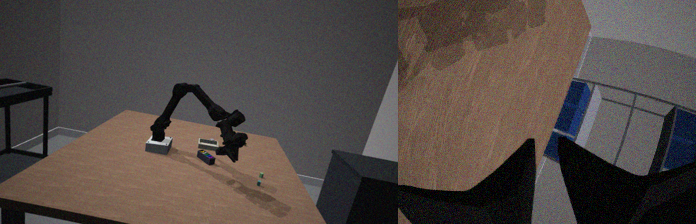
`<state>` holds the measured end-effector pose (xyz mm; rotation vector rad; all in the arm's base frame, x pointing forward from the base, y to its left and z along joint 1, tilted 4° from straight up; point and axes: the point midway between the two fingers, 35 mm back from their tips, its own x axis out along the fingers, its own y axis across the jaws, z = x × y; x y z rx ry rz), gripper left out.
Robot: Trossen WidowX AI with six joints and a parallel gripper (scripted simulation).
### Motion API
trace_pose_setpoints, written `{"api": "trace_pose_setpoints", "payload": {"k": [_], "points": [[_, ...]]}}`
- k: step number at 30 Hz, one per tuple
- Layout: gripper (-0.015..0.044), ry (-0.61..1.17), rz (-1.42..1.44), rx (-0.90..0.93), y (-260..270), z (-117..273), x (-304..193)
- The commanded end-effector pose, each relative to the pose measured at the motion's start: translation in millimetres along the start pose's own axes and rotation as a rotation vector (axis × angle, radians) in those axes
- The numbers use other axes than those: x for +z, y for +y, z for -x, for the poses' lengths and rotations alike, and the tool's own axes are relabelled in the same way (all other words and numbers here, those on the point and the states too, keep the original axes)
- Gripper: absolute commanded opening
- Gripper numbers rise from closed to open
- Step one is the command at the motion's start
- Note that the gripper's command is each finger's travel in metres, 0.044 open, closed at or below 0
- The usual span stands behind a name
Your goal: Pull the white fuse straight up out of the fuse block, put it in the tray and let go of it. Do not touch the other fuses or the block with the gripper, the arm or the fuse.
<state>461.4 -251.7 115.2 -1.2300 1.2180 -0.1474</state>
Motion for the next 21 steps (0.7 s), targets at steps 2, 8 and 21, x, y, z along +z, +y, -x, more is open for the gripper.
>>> {"api": "trace_pose_setpoints", "payload": {"k": [2,8,21], "points": [[0.0072,-0.125,0.021,0.195,60.7,39.1,37.3],[0.0072,-0.211,0.060,0.477,144.4,98.8,60.4],[0.0072,-0.175,0.113,0.886,249.0,194.9,49.6]]}}
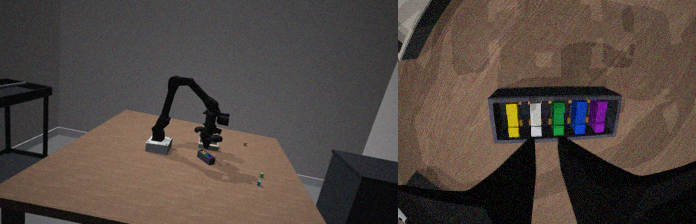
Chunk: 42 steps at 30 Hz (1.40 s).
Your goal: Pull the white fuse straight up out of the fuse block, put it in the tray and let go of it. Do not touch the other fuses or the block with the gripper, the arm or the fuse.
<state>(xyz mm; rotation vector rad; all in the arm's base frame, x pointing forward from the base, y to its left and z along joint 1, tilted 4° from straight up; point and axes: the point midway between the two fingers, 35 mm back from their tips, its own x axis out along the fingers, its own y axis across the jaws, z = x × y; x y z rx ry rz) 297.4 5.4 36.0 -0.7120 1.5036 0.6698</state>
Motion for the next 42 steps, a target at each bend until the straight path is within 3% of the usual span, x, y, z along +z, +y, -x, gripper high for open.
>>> {"api": "trace_pose_setpoints", "payload": {"k": [1,42], "points": [[0.0072,0.000,-0.018,0.022,5.2,1.5,1.4],[0.0072,0.000,-0.018,0.022,5.5,-29.6,2.2]]}}
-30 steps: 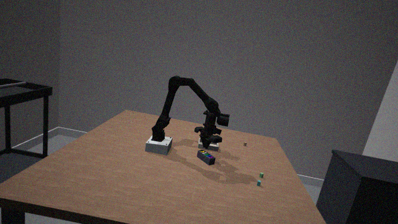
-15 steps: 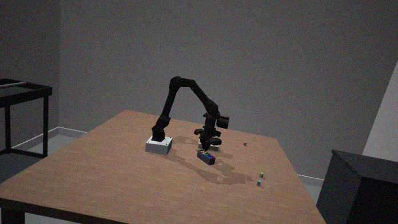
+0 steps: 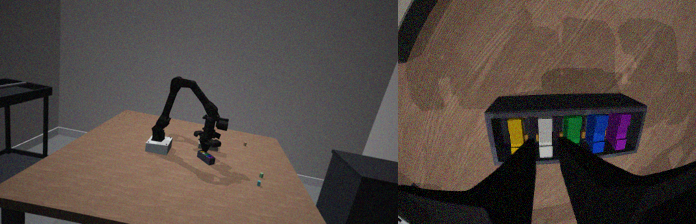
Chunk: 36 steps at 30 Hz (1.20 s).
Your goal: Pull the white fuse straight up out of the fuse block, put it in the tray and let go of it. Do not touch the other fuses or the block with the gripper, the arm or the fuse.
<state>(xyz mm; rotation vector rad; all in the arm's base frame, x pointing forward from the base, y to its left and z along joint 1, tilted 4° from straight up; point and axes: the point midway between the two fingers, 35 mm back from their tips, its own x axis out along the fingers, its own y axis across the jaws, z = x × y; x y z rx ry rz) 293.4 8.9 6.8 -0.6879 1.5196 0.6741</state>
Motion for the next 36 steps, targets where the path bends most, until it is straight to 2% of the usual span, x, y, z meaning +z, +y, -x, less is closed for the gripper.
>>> {"api": "trace_pose_setpoints", "payload": {"k": [1,22,32,36], "points": [[0.0072,-0.003,-0.004,0.001,0.0,-0.5,0.6],[0.0072,-0.003,-0.004,0.001,0.1,-10.5,0.6],[0.0005,0.000,-0.002,0.000,0.0,-9.5,0.1],[0.0000,0.000,-0.002,0.000,0.0,-9.4,0.1]]}}
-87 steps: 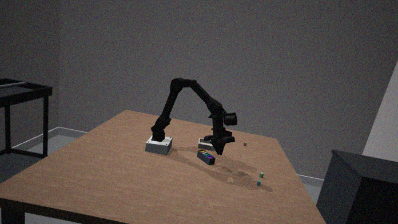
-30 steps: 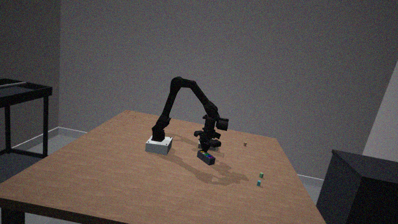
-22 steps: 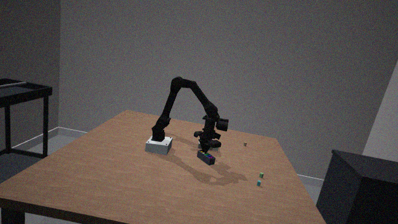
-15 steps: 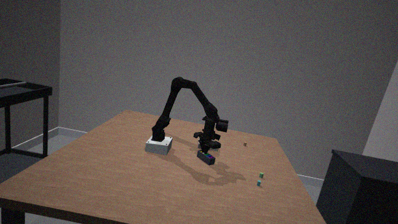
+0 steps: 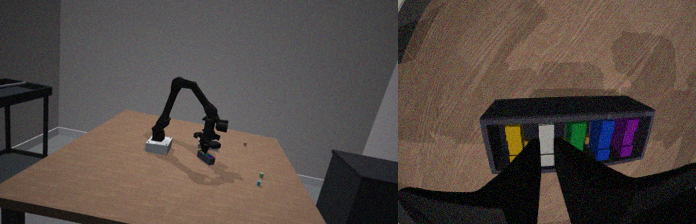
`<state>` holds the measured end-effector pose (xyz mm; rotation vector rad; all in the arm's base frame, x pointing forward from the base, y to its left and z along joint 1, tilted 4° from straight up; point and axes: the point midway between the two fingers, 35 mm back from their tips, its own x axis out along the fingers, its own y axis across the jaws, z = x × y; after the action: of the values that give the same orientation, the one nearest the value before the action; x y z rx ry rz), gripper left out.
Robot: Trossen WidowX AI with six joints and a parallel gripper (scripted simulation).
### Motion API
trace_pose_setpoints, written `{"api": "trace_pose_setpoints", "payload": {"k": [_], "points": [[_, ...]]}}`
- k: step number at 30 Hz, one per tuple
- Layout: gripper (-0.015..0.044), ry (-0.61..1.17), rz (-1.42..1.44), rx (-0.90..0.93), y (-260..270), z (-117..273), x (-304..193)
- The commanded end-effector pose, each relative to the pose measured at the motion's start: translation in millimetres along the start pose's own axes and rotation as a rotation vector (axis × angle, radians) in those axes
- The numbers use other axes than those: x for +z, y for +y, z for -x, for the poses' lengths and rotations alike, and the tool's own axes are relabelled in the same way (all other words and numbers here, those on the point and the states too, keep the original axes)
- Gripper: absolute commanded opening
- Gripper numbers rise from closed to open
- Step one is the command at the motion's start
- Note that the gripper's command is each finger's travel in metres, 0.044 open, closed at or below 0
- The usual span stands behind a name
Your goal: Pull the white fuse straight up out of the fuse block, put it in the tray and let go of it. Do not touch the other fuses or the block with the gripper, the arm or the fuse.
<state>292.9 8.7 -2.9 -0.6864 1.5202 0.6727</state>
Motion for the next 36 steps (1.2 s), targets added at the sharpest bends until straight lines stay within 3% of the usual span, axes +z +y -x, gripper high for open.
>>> {"api": "trace_pose_setpoints", "payload": {"k": [1,36], "points": [[0.0000,0.000,0.000,0.000,-0.1,0.5,0.1],[0.0000,-0.002,-0.001,0.000,-0.6,17.6,0.8]]}}
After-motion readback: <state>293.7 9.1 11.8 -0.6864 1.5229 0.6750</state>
